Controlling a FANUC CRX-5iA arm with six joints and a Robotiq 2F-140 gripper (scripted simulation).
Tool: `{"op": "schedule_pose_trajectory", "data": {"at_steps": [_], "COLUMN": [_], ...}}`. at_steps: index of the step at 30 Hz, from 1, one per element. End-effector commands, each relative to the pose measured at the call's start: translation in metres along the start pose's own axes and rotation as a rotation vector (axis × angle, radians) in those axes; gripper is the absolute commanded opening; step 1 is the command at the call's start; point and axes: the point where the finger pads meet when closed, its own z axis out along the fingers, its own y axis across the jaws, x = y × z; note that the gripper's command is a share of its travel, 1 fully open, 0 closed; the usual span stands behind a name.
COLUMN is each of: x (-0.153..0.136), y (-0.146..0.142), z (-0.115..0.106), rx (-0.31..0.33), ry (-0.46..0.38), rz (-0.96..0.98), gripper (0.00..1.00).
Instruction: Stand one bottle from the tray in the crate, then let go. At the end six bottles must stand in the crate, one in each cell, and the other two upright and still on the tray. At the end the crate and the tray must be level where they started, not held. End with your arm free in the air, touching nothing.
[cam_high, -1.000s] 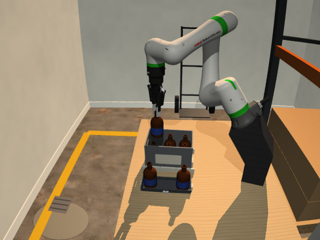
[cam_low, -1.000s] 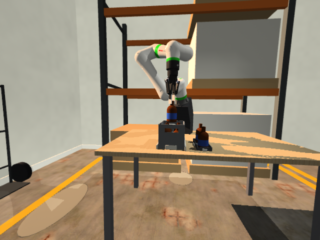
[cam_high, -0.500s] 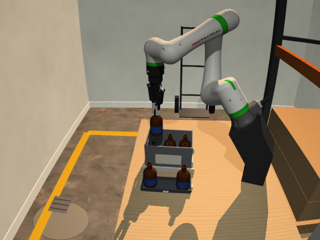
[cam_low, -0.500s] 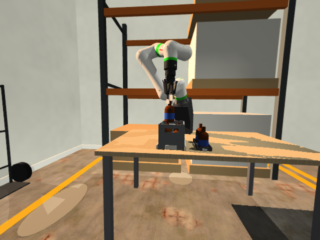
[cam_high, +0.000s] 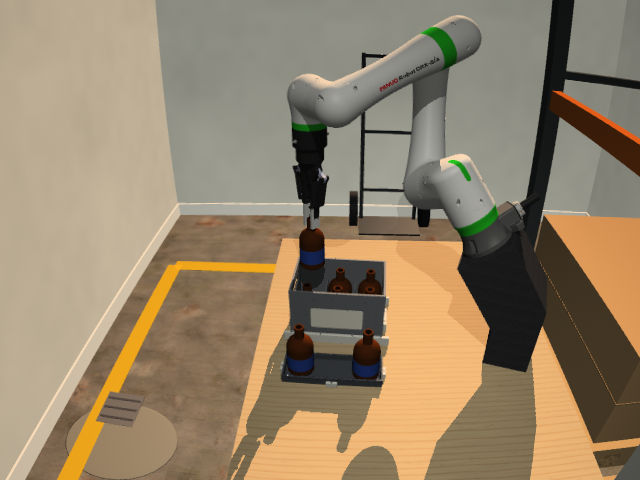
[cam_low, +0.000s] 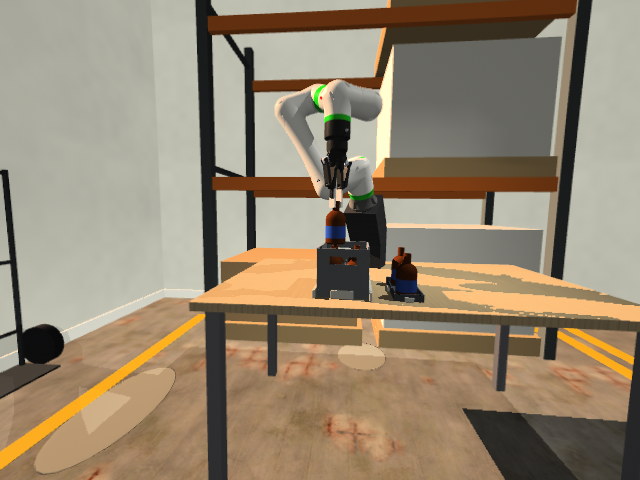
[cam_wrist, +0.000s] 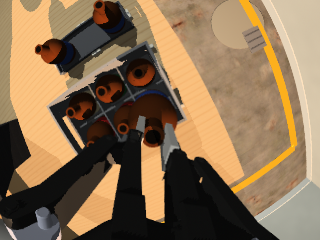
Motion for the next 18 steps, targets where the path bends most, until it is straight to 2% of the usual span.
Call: {"op": "schedule_pose_trajectory", "data": {"at_steps": [1, 18], "x": [-0.0009, -0.0043], "y": [0.0020, 0.0087], "z": [-0.0001, -0.0001], "rx": [0.000, 0.000], "ry": [0.000, 0.000], "rz": [0.000, 0.000], "gripper": [0.00, 0.00]}}
